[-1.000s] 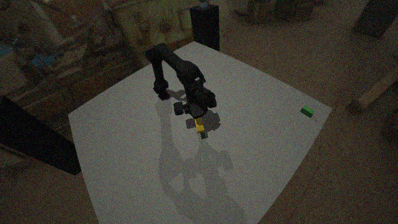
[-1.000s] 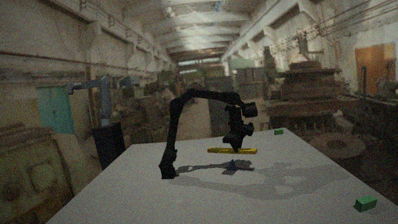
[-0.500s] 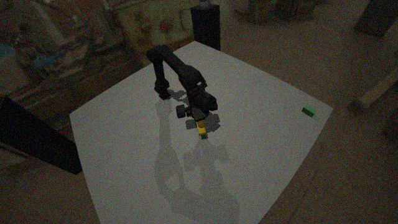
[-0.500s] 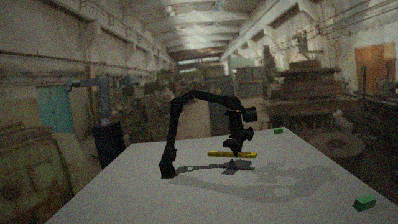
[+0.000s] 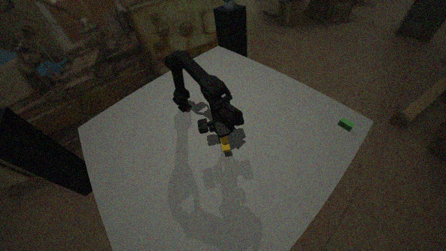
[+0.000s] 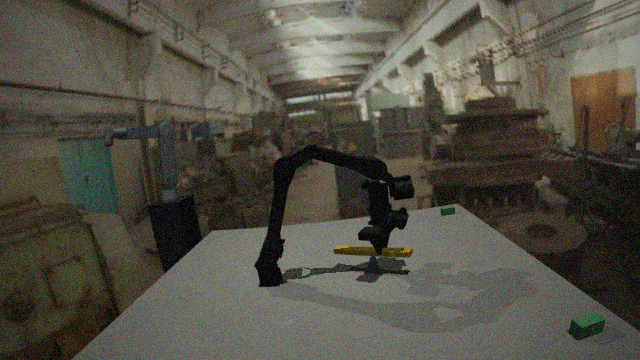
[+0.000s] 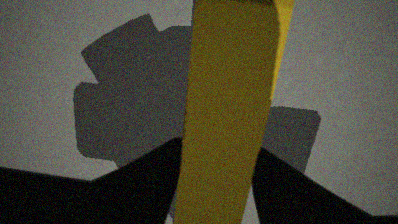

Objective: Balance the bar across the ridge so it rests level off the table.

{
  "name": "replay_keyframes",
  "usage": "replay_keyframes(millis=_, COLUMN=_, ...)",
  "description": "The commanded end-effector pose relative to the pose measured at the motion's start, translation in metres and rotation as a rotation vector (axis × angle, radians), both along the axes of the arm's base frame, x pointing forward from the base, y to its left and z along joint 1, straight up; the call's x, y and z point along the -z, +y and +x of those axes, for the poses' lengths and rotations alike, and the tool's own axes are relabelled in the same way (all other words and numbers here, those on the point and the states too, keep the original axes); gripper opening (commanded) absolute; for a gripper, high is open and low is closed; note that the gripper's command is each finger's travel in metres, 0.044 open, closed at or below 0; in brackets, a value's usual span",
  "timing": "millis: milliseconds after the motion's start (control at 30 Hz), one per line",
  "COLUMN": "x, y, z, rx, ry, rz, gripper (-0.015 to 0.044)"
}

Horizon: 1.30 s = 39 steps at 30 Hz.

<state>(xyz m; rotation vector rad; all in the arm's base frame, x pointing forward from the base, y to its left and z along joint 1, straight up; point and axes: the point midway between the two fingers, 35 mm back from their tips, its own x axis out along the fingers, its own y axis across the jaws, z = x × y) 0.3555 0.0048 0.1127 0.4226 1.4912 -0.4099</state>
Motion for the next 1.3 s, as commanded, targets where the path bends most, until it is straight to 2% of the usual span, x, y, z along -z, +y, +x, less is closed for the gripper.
replay_keyframes(millis=0, x=0.0000, y=0.0005, z=-0.0009, rx=0.002, ry=0.003, rz=0.003, gripper=0.0000)
replay_keyframes(millis=1267, x=0.0031, y=0.0006, z=-0.0009, rx=0.002, ry=0.003, rz=0.003, gripper=0.0000)
